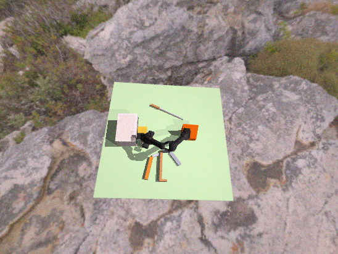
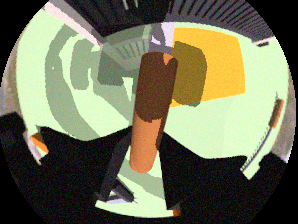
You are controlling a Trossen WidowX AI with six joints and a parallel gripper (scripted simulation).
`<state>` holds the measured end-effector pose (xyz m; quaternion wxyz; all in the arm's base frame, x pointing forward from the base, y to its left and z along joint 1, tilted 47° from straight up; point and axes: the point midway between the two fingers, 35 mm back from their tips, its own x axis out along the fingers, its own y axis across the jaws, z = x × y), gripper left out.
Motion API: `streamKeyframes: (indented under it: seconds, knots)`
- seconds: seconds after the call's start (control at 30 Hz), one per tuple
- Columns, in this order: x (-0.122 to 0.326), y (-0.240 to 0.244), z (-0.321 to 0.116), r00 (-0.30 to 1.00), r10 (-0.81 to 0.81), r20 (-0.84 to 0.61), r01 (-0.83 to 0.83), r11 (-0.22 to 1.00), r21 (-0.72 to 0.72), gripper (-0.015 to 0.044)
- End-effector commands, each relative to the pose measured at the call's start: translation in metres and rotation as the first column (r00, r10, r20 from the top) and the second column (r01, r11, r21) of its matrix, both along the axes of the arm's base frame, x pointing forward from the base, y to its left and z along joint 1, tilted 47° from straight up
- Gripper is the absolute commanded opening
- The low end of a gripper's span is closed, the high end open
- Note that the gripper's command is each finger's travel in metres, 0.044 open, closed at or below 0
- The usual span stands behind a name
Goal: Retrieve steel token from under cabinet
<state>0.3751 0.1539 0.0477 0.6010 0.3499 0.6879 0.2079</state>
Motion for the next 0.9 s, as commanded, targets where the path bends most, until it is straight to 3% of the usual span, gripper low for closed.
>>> streamKeyframes:
  seconds: [0.0,0.87]
  knots:
    - [0.006,0.0,0.0,1.0,0.003,0.006,-0.003,1.0,0.002,0.0]
    - [0.013,-0.012,-0.016,1.0,0.003,0.007,-0.003,1.0,0.002,0.0]
